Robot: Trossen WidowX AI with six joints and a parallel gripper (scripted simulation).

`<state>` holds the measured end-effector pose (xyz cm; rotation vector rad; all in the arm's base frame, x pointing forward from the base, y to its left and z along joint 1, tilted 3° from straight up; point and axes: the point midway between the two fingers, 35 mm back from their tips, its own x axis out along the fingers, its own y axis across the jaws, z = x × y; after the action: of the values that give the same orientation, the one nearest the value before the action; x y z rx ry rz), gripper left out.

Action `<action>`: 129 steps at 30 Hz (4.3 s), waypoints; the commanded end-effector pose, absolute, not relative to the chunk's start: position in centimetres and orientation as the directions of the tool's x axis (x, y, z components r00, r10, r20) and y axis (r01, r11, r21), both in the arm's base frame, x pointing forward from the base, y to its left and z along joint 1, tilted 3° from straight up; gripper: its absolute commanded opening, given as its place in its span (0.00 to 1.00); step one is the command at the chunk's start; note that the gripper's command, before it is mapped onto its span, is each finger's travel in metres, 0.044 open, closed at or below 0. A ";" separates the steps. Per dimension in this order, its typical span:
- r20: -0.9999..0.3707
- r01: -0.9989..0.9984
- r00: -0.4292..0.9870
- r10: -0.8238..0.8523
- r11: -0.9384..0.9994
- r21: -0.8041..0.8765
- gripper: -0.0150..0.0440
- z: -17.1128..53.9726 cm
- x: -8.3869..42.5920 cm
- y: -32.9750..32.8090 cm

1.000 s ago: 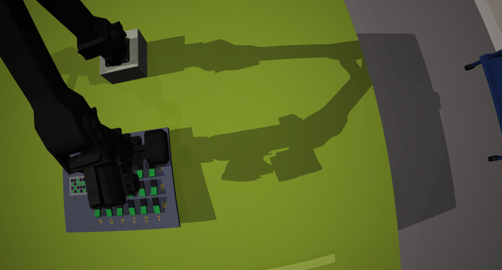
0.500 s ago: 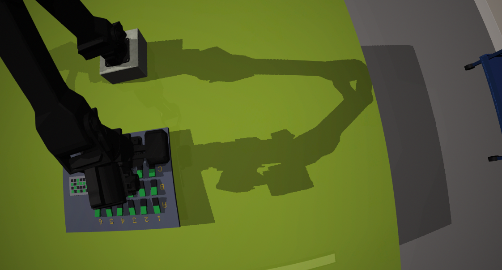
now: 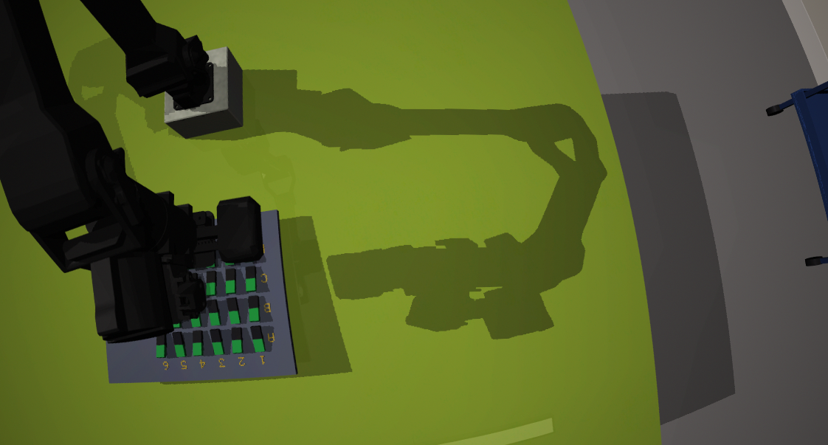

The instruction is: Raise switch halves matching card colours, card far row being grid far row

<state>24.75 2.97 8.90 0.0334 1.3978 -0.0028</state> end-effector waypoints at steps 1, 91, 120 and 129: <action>-0.986 0.023 0.164 0.015 1.000 0.019 0.25 9.0 24.7 1.6; -0.990 0.023 0.139 0.008 1.000 0.012 0.25 2.7 25.4 -6.1; -0.986 0.023 0.165 0.009 1.000 0.012 0.25 9.5 25.8 -5.0; -0.986 0.023 0.169 0.012 1.000 0.016 0.25 10.6 29.3 -1.7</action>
<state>28.94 -1.96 10.52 0.0247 1.3957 0.0027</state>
